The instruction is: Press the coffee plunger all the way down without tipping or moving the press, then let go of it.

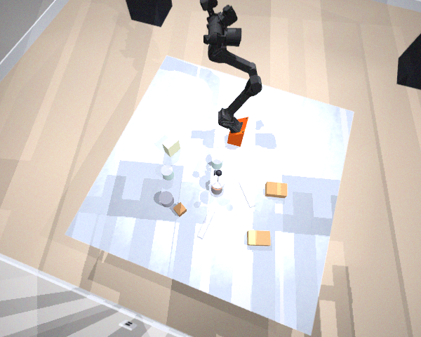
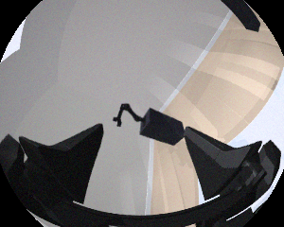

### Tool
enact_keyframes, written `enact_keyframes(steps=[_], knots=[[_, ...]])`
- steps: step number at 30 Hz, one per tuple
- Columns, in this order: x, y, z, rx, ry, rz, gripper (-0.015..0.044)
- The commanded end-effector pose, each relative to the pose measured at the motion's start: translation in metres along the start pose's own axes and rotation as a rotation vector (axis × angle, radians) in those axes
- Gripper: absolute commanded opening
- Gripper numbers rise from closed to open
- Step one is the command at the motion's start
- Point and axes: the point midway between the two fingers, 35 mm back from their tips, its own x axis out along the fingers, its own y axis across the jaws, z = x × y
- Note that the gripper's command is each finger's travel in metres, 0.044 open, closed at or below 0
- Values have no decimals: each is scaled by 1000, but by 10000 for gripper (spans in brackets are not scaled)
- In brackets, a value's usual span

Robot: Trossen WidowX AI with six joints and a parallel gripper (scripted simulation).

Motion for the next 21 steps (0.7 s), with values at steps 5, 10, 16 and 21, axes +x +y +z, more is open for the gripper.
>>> enact_keyframes(steps=[5,10,16,21], knots=[[8,4,-22,-42,41,31,440],[19,13,-59,-131,116,95,440],[22,17,-86,-186,167,140,440],[21,22,-111,-201,212,182,440]])
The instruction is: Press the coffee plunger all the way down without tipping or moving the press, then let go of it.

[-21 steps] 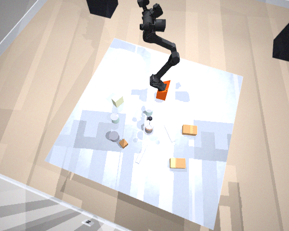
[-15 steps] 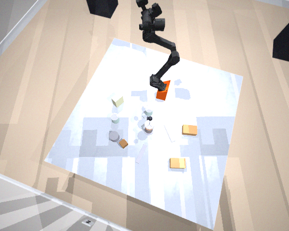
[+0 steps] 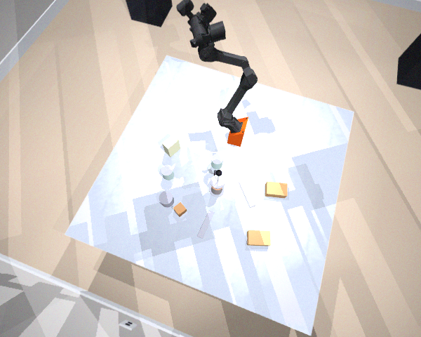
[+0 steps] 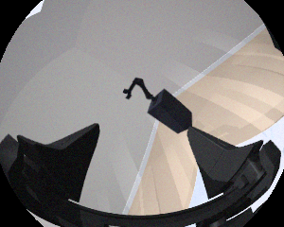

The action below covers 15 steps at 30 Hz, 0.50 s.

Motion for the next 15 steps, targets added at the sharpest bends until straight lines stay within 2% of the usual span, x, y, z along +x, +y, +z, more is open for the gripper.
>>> enact_keyframes(steps=[1,8,12,15], knots=[[4,8,-24,-15,45,42,440],[7,20,-65,-34,137,144,440],[2,25,-119,-95,273,195,440],[-5,31,-141,-132,321,245,440]])
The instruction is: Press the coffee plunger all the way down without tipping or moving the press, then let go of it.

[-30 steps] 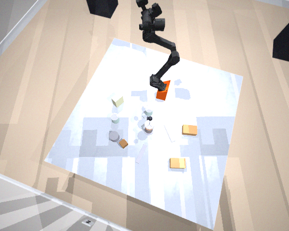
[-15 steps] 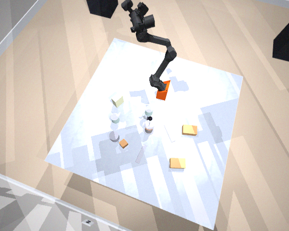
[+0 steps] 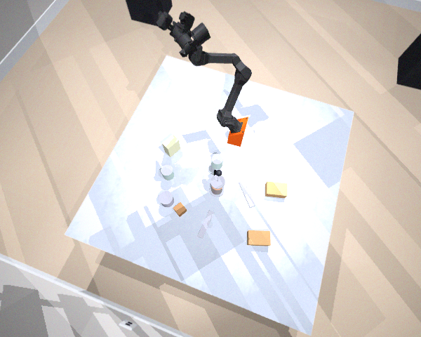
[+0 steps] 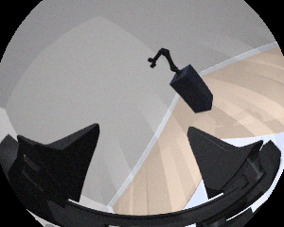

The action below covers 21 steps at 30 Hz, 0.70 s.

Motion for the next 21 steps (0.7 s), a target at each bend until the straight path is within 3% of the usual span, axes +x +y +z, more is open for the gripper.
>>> enact_keyframes(steps=[1,10,21], knots=[[1,12,-38,-56,80,64,440],[-1,24,-72,-68,177,139,440],[-29,46,-165,-134,441,272,440]])
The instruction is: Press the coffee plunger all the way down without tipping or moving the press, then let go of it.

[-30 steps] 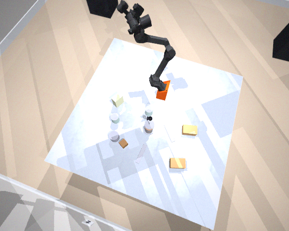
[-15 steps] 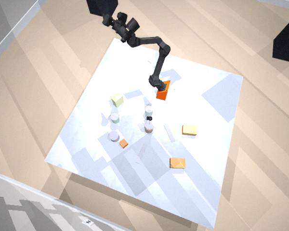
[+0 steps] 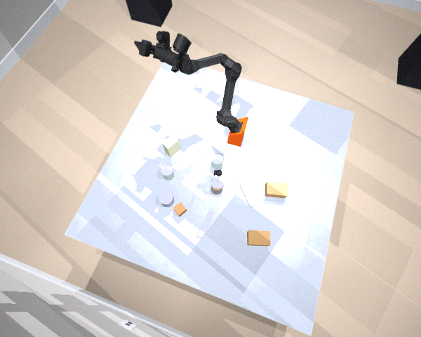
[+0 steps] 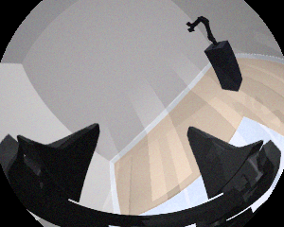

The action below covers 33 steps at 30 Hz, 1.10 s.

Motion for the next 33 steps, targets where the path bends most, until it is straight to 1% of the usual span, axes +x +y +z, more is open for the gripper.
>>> enact_keyframes(steps=[1,2,6,9,12,15,20,23,28,33], knots=[[0,15,-37,-16,102,53,440],[-1,20,-51,-27,142,66,440],[-4,27,-67,-47,182,94,440],[-12,39,-98,-59,277,135,440],[-30,55,-139,-92,406,195,440],[-58,72,-182,-146,543,271,440],[-121,97,-238,-221,749,417,440],[-167,106,-265,-296,862,513,440],[-248,114,-292,-415,1016,684,440],[-338,106,-303,-581,1121,897,440]])
